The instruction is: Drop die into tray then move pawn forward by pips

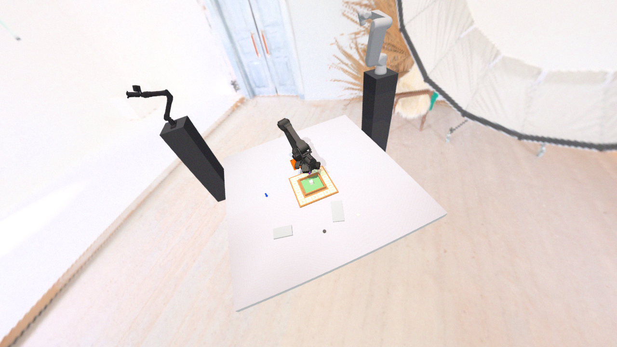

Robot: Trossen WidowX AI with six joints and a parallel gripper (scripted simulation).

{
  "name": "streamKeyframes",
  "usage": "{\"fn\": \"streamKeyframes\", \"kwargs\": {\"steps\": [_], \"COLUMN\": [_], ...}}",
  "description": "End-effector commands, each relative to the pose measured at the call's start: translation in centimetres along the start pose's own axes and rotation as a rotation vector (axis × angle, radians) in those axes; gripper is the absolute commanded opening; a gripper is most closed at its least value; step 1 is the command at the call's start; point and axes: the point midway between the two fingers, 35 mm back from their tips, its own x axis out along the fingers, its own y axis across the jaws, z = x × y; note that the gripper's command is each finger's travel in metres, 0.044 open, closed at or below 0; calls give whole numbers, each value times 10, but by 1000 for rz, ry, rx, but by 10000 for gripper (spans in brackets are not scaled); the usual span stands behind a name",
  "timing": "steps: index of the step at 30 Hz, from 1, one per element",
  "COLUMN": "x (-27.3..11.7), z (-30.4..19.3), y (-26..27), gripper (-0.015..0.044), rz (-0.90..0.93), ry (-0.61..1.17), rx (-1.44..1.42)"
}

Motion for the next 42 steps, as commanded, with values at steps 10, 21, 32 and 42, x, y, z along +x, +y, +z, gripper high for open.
{"fn": "streamKeyframes", "kwargs": {"steps": [10,21,32,42], "x": [1,-42,-92,-126], "z": [0,7,8,4], "y": [0,5,3,-3], "gripper": [0,0,0,0], "rz": [3,4,4,4], "ry": [2,1,1,2], "rx": [-5,-5,-5,-5]}}
